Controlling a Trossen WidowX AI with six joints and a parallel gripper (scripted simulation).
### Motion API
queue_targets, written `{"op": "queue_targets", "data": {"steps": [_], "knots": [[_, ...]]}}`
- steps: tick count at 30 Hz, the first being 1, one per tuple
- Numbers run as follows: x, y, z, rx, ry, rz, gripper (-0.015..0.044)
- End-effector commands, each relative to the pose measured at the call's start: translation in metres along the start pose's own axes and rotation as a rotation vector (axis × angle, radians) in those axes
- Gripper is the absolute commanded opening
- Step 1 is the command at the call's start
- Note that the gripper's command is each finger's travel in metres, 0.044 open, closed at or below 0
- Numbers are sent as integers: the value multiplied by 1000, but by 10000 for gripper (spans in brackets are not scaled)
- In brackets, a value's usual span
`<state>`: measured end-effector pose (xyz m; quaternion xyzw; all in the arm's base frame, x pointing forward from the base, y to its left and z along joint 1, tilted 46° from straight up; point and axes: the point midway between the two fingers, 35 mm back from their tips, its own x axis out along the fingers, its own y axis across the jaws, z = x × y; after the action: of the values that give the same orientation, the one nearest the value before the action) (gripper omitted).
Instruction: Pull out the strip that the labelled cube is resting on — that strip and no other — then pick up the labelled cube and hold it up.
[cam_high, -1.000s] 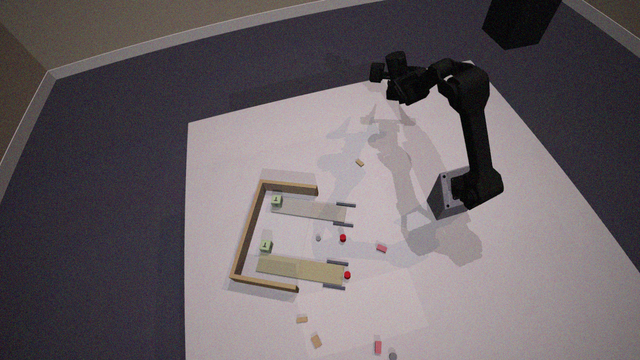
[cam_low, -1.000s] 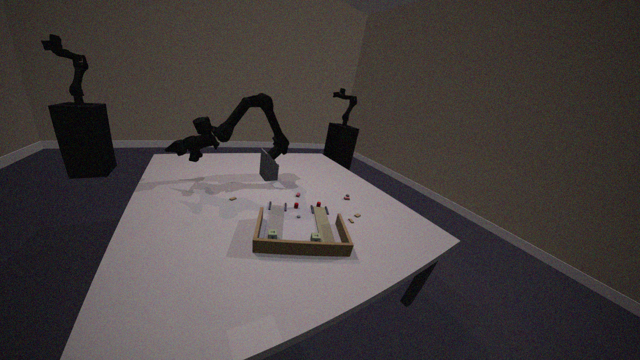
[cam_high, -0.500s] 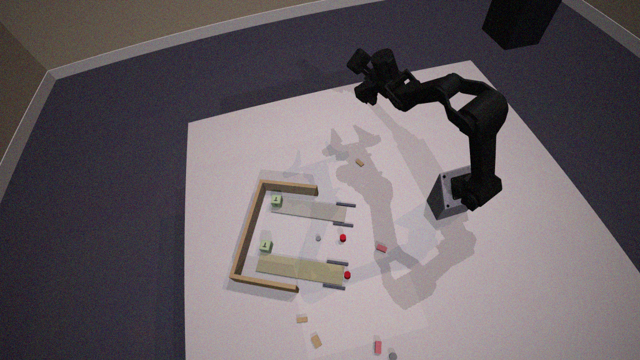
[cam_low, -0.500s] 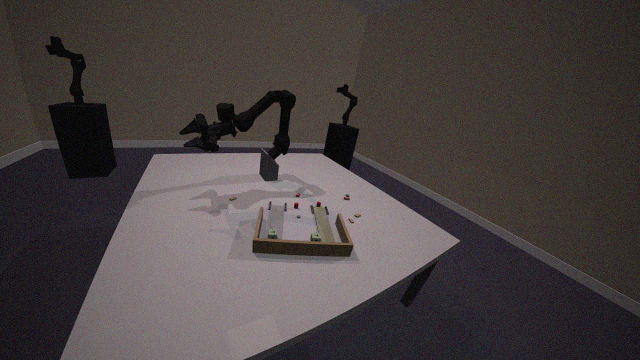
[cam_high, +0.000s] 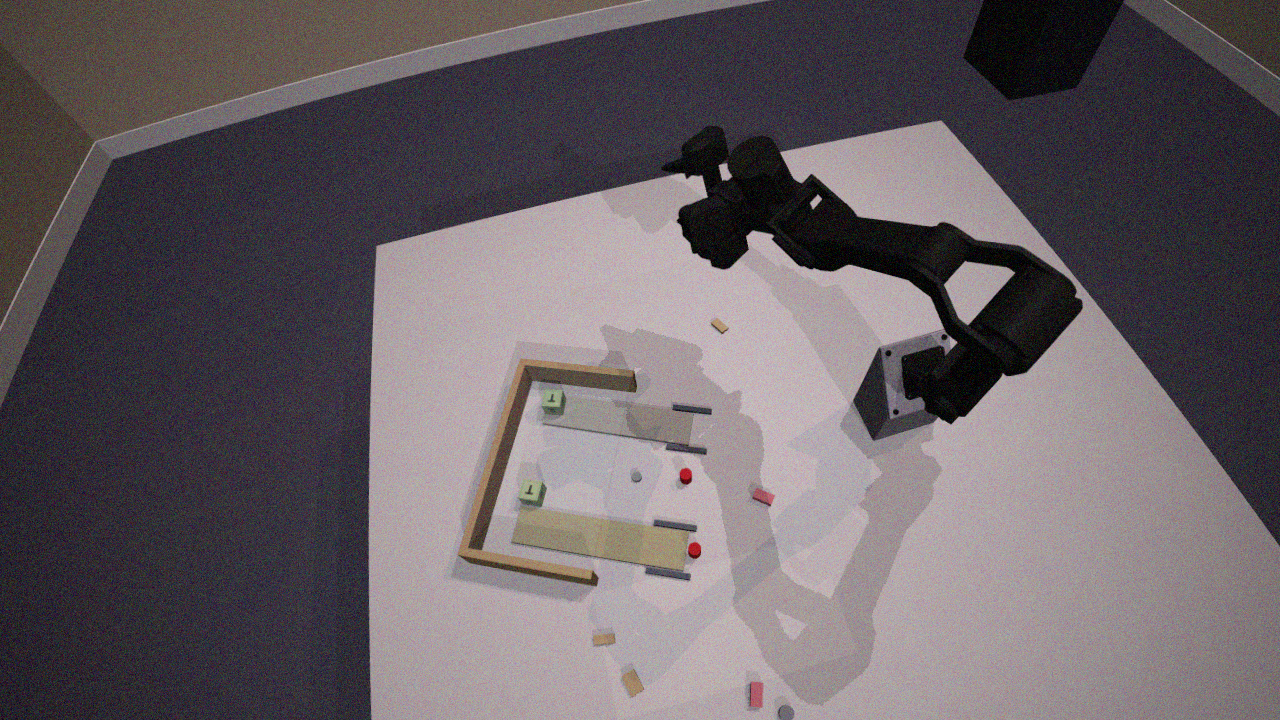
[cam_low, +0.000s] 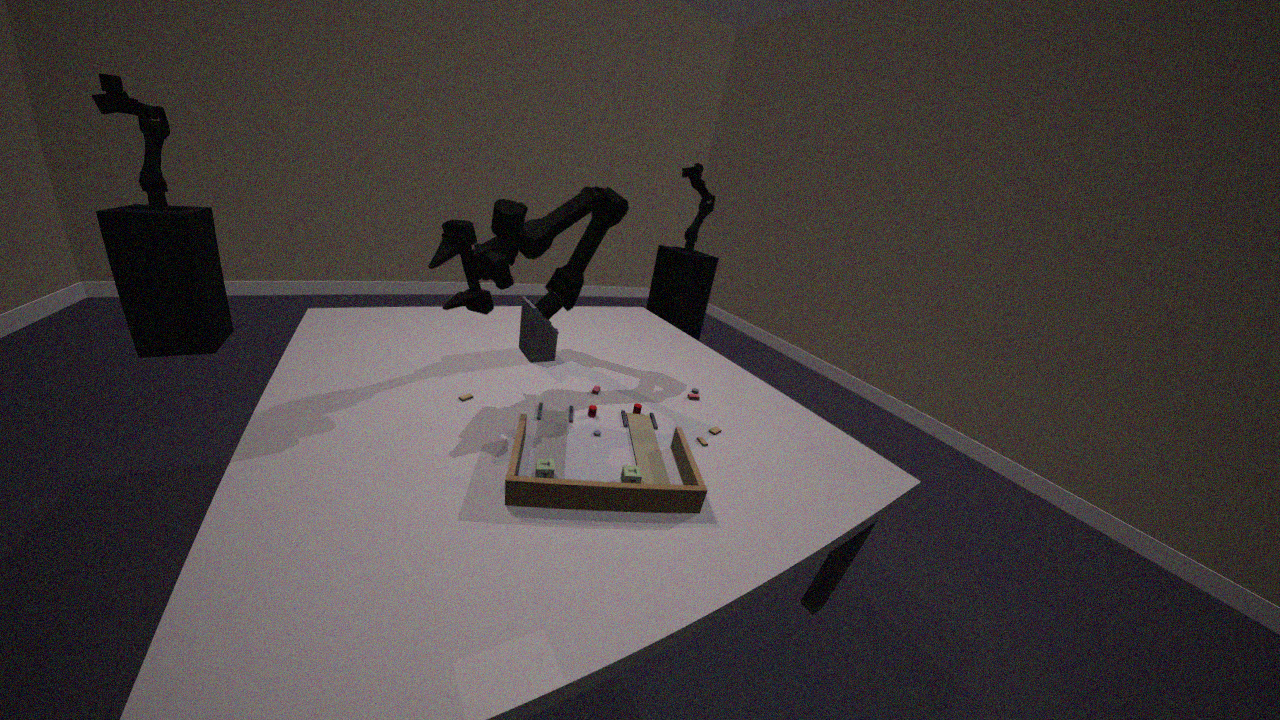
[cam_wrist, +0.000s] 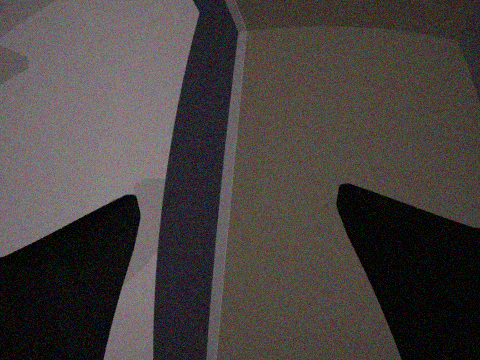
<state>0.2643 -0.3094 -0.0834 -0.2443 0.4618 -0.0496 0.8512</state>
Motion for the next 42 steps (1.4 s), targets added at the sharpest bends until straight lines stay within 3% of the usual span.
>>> {"op": "queue_targets", "data": {"steps": [1, 11, 20, 42], "knots": [[-33, 28, 64, 292, -187, 124, 400], [-93, 76, 141, 692, -364, 422, 400], [-155, 127, 186, 1003, -377, 783, 400], [-158, 129, 187, 1016, -374, 801, 400]]}}
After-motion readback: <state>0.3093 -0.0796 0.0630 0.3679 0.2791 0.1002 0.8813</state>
